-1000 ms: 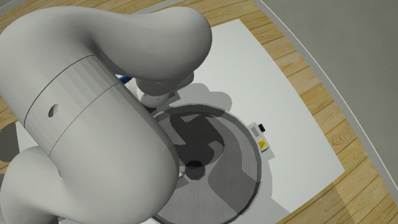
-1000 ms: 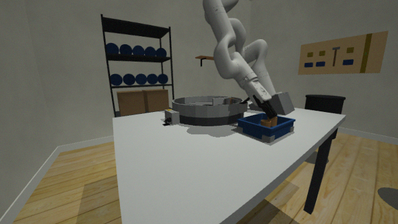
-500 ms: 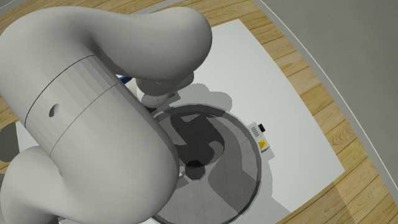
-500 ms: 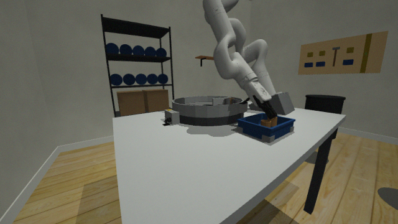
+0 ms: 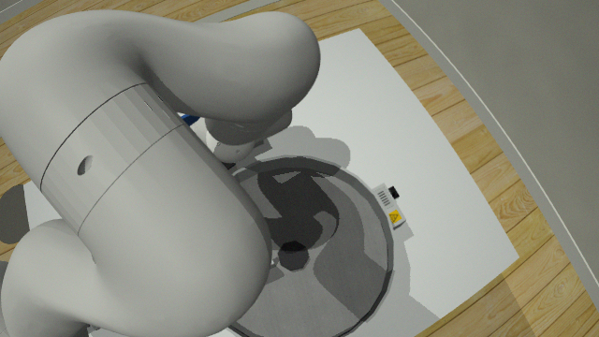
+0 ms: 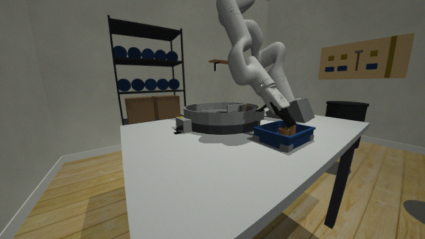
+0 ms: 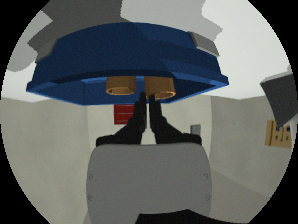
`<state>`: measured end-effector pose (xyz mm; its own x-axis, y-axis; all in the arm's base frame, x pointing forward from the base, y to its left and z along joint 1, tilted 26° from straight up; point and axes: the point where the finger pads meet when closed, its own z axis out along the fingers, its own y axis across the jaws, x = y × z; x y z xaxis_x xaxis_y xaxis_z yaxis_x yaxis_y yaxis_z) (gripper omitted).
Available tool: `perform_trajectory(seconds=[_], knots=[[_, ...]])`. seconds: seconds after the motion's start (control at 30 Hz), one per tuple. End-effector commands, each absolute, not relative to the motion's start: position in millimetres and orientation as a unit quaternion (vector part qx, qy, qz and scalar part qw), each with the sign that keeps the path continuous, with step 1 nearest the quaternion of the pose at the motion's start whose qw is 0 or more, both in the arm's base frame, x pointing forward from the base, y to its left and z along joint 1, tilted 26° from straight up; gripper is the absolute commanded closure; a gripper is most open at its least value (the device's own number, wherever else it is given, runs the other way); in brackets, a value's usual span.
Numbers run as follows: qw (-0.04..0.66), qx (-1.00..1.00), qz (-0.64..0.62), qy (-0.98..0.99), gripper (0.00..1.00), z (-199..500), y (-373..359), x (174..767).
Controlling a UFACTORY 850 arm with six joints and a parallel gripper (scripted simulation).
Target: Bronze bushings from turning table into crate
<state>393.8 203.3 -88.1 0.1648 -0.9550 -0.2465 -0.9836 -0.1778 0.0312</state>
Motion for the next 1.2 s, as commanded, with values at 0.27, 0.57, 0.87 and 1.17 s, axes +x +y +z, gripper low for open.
perform_trajectory(seconds=[0.27,0.57,0.87,1.17], knots=[[0.069,-0.76,0.105,0.637,1.0,-90.5,202.3,394.7],[0.069,-0.76,0.105,0.637,1.0,-90.6,202.3,394.7],[0.069,-0.76,0.105,0.637,0.88,-90.6,202.3,394.7],[0.069,-0.76,0.105,0.637,0.88,-90.6,202.3,394.7]])
